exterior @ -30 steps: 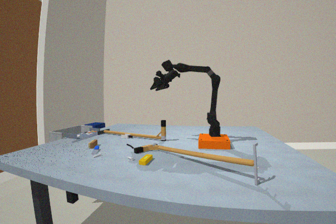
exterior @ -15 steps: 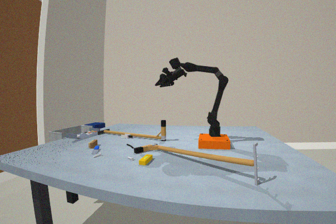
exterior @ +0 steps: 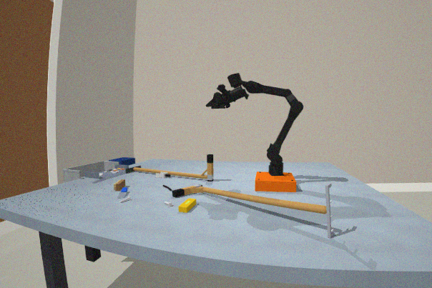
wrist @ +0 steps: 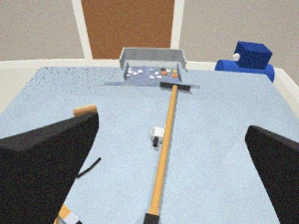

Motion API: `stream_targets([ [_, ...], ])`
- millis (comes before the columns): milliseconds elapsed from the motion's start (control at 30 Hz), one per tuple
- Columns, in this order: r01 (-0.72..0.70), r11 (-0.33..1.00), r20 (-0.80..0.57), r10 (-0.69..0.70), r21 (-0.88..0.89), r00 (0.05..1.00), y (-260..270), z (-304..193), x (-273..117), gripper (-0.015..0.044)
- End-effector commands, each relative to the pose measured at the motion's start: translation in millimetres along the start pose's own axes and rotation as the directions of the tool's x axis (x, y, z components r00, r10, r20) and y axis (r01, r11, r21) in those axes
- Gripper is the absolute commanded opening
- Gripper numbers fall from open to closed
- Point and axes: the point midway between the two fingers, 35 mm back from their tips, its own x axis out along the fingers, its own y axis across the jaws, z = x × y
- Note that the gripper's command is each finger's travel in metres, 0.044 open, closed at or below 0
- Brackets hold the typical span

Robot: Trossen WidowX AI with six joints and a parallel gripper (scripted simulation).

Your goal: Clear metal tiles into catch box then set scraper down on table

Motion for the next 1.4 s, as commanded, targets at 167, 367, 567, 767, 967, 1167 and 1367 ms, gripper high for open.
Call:
stream_targets([
  [167,-0.013,1.0,0.071,0.014,-0.017,0.997,3,-5,-25,0.044],
  [367,-0.018,1.0,0.117,0.021,-0.024,0.993,4,-9,-39,0.044],
  [567,-0.023,0.999,0.161,0.028,-0.032,0.986,6,-14,-53,0.044],
  [767,-0.026,0.999,0.195,0.033,-0.038,0.98,6,-17,-63,0.044],
  [967,-0.026,0.999,0.195,0.033,-0.038,0.98,6,-17,-63,0.044],
  [1167,-0.026,0.999,0.195,0.033,-0.038,0.98,6,-17,-63,0.044],
  [1367,-0.026,0.999,0.195,0.033,-0.038,0.98,6,-17,-63,0.044],
])
